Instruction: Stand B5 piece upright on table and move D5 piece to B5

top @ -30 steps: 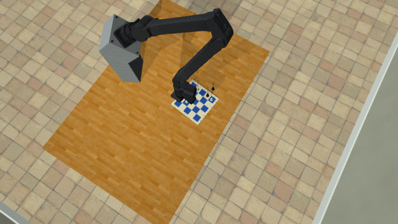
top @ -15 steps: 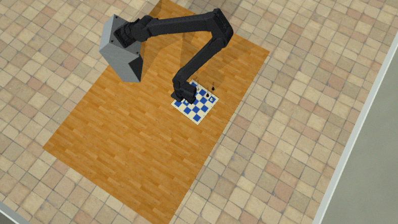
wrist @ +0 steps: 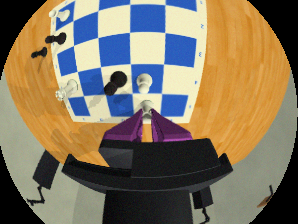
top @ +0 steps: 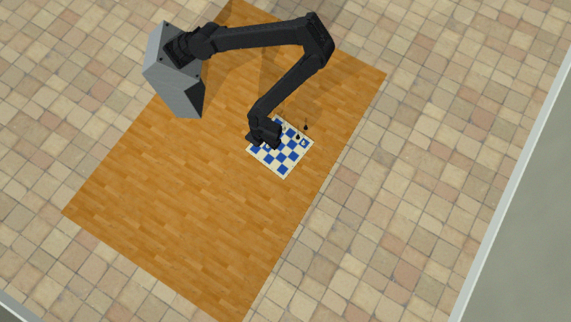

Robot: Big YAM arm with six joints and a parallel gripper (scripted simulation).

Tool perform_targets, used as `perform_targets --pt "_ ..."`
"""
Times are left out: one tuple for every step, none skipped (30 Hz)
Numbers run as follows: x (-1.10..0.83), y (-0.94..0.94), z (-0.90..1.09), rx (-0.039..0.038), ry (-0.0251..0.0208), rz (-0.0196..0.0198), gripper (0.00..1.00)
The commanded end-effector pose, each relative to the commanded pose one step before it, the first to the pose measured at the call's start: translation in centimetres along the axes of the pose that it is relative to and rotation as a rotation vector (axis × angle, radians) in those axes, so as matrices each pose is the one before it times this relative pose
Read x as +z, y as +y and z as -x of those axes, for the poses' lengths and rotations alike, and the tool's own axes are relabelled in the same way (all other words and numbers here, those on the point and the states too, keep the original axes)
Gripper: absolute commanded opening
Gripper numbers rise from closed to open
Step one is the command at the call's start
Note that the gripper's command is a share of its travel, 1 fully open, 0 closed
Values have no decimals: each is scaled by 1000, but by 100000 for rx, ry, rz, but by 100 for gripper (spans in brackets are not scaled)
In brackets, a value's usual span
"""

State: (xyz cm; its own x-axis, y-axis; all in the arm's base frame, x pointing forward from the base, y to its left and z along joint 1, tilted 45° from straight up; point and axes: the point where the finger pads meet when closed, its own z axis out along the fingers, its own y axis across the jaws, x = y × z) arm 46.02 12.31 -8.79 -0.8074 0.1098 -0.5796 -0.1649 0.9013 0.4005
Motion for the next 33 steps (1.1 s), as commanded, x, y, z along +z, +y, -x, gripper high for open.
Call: perform_targets --pt "276 289 265 430 -1076 453 13" --pt "0 0 0 0 0 0 13" --pt "0 0 0 0 0 0 20" --pt "0 0 0 0 0 0 20" --pt "0 0 0 0 0 0 20" --pt "0 0 0 0 0 0 26" --pt "0 0 0 0 0 0 26" --pt "0 0 0 0 0 0 26" --pt "0 0 0 0 0 0 33" --pt "0 0 0 0 0 0 33" --pt "0 0 0 0 0 0 33" --pt "0 0 0 0 0 0 33" --pt "0 0 0 0 0 0 33" --pt "0 0 0 0 0 0 33" --pt "0 0 0 0 0 0 33" --pt "0 0 0 0 0 0 33" --pt "0 0 0 0 0 0 33" --pt "0 0 0 0 0 0 33" --pt "0 0 0 0 0 0 33" --pt "-23 0 5 9 -12 -5 33" --pt "-149 3 30 24 -80 -35 33" --pt "-376 6 74 -16 -203 -88 33" --pt "-592 -72 -78 128 61 -268 33" --pt "-425 -428 -724 736 1545 -762 33" --pt "-318 -343 49 88 -43 -394 33" --pt "-277 12 -3 -688 -4 68 33" --pt "-336 5 0 -7 -19 28 33" --pt "-390 3 1 -9 -27 11 33" --pt "-438 3 2 -10 -32 13 33" --pt "-478 4 4 -12 -36 14 33" --pt "0 0 0 0 0 0 33" --pt "0 0 0 0 0 0 33" --pt "-509 4 6 -14 -41 16 33"
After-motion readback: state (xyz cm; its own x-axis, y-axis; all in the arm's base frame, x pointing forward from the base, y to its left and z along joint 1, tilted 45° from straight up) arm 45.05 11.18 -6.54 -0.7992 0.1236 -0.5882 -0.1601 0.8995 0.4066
